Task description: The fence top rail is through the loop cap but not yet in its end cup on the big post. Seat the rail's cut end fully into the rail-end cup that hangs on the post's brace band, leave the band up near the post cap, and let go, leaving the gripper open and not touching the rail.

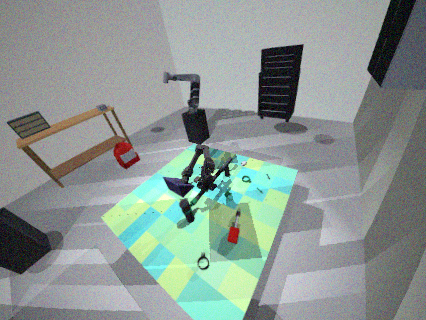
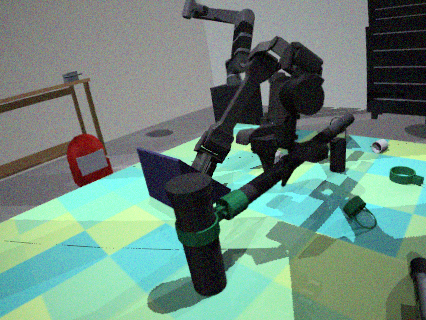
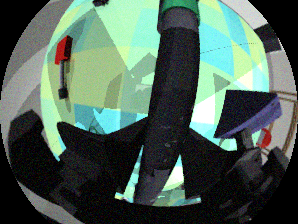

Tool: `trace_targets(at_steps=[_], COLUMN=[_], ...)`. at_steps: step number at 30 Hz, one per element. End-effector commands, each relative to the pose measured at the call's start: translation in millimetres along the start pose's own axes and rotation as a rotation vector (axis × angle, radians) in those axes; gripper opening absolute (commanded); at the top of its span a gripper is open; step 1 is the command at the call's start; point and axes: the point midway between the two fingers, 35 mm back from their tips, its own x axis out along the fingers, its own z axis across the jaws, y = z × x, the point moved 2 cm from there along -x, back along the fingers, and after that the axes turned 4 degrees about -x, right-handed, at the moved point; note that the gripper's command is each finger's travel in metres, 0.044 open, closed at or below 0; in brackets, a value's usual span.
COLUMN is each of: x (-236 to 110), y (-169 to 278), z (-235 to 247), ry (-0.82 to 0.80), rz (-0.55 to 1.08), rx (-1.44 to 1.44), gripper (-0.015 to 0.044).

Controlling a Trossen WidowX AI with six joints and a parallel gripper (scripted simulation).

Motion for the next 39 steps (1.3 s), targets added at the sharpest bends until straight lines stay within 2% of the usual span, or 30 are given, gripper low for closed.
trace_targets(at_steps=[1, 39], x=[-6, -2], y=[-7, -24], z=[1, -2], ry=[-0.018, -0.018], rz=[-0.019, -0.02], rx=[0.007, 0.007], gripper=[0.0, 0.0])
